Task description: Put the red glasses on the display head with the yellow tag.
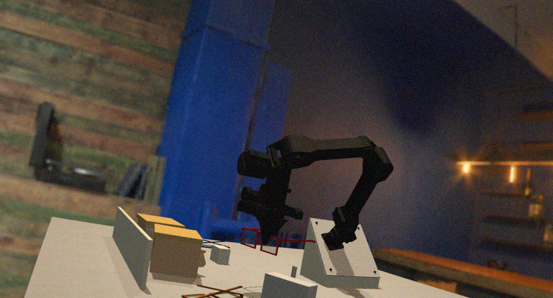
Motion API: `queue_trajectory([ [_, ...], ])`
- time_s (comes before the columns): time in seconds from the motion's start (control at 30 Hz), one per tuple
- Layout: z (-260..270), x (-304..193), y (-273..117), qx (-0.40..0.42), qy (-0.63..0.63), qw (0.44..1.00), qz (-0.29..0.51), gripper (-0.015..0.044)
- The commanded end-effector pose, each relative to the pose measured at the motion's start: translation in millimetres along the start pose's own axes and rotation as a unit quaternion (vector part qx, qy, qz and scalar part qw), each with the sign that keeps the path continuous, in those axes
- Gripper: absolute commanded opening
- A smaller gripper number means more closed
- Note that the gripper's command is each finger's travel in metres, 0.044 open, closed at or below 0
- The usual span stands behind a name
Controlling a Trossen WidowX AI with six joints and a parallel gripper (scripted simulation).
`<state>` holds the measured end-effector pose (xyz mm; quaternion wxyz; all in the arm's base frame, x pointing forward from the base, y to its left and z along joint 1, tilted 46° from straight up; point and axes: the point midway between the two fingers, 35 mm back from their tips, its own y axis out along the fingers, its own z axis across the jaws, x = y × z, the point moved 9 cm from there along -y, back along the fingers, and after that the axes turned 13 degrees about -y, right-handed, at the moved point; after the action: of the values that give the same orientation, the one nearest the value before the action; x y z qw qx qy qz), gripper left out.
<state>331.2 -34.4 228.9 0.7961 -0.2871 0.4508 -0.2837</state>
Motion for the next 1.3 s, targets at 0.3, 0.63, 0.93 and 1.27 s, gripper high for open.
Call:
queue_trajectory([
  [0.3,-55,37,2,-0.004,-0.128,0.992,0.001,0.0000],
  [0.63,-101,54,5,0.000,-0.225,0.974,0.007,0.0000],
  [0.93,-139,62,10,0.009,-0.305,0.952,0.012,0.0000],
  [1.27,-139,63,14,0.008,-0.306,0.952,0.012,0.0000],
])
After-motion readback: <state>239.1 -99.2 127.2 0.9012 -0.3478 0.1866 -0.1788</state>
